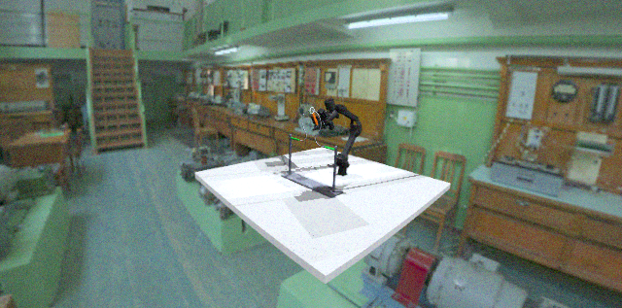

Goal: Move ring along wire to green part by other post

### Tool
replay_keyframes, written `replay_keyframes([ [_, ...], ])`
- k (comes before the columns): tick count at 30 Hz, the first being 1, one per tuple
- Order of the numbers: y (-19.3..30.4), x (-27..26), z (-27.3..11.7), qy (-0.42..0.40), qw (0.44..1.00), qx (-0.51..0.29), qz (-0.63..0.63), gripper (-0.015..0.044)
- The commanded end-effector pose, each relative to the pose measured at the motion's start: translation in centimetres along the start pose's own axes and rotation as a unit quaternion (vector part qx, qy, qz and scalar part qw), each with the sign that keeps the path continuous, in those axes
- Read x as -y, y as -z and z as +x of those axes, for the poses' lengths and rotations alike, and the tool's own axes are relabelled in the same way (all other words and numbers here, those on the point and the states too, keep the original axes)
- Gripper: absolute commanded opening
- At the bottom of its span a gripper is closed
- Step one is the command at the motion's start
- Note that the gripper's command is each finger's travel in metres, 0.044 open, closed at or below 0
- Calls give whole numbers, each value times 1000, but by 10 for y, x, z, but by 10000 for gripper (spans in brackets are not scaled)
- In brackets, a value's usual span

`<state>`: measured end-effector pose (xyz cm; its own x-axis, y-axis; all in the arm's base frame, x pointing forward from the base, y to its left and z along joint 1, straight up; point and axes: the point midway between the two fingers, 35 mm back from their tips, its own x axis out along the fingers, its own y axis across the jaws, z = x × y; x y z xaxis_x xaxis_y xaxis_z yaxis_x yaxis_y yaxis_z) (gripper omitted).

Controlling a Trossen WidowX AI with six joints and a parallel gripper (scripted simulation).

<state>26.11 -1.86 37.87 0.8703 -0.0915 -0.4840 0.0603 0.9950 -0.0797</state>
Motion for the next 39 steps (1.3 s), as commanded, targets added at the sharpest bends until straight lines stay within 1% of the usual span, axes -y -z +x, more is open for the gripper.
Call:
replay_keyframes([
  [1, -1, 1, 0, 14, 1000, 5, -24, -150],
  [20, -2, 8, 0, 76, 989, 18, -126, -150],
  [39, -4, 15, -1, 136, 964, 31, -227, -150],
])
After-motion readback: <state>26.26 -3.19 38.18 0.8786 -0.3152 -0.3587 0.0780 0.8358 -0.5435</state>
